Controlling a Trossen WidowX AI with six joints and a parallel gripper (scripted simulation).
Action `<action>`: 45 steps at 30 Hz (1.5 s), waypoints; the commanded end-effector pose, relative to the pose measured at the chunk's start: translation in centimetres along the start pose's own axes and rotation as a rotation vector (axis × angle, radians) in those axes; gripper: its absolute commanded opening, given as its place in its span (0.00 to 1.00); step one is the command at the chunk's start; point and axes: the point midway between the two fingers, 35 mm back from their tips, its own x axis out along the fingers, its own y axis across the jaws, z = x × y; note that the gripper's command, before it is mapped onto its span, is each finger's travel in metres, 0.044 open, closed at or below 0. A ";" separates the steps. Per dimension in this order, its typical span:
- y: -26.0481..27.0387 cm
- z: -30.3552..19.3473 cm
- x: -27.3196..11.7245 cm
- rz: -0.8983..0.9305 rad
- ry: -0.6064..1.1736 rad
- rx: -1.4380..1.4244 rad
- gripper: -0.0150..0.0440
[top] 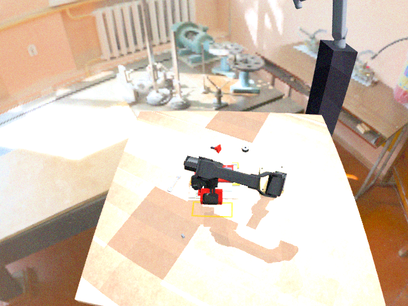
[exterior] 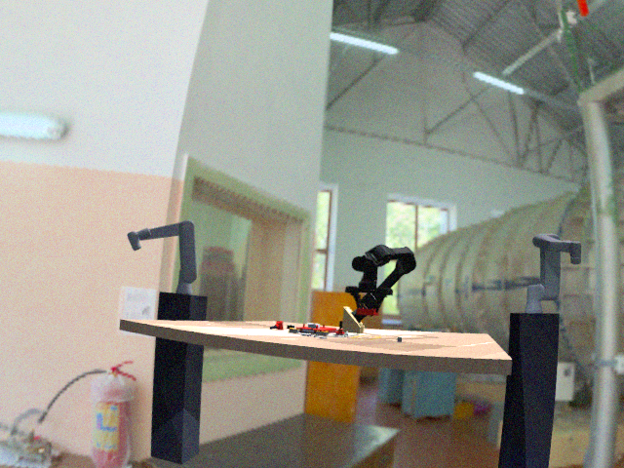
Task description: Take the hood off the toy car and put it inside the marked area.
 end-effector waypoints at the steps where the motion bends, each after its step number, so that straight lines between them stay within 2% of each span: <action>1: 0.0 -0.1 0.4 0.005 0.001 0.006 0.25; 45: 0.0 0.1 3.9 0.004 0.000 0.006 0.25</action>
